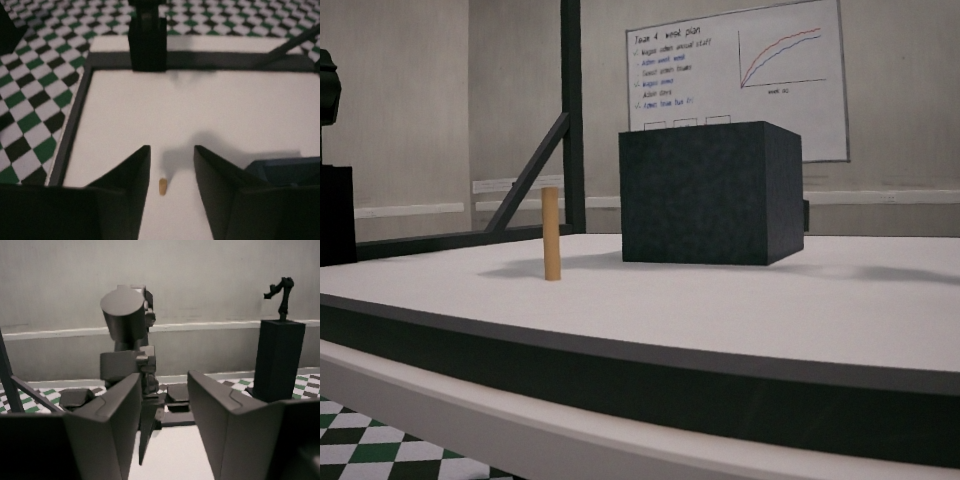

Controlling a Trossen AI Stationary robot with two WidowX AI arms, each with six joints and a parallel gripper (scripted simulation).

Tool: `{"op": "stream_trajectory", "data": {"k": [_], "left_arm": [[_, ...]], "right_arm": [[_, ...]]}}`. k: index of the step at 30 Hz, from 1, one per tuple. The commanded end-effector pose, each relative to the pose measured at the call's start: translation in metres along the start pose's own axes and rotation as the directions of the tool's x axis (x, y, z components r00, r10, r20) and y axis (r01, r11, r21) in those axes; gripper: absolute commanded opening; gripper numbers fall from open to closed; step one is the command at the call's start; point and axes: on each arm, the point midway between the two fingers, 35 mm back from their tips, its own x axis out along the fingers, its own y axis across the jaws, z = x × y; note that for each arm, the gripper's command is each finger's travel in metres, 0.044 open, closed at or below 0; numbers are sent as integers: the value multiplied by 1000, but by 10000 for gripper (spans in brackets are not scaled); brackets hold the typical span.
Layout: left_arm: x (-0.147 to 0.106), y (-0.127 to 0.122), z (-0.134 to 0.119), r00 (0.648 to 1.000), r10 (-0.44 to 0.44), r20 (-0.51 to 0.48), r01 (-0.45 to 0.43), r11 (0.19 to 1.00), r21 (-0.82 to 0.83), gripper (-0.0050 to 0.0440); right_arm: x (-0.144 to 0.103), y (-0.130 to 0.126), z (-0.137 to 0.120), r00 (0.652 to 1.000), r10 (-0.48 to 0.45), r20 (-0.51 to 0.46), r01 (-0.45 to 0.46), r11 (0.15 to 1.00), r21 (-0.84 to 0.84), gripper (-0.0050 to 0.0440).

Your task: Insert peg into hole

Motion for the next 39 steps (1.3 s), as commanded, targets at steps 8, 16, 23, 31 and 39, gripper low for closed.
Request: {"op": "stream_trajectory", "data": {"k": [8,16,23,31,39], "left_arm": [[52,3,-6,975,-2,-222,2,1000,2,125],[76,2,-23,941,-5,-337,6,1000,2,125],[112,4,-51,870,-6,-494,6,1000,-1,125],[136,5,-82,787,-6,-617,7,1000,-1,125],[137,3,-89,761,-10,-649,11,1000,-3,125]], "right_arm": [[0,-1,4,1000,-4,9,4,1000,-4,126],[0,-1,4,1000,-4,9,4,1000,-4,126],[0,-1,4,1000,-4,9,4,1000,-4,126],[0,-1,4,1000,-4,9,4,1000,-4,126],[0,-1,4,1000,-4,9,4,1000,-4,126]]}}
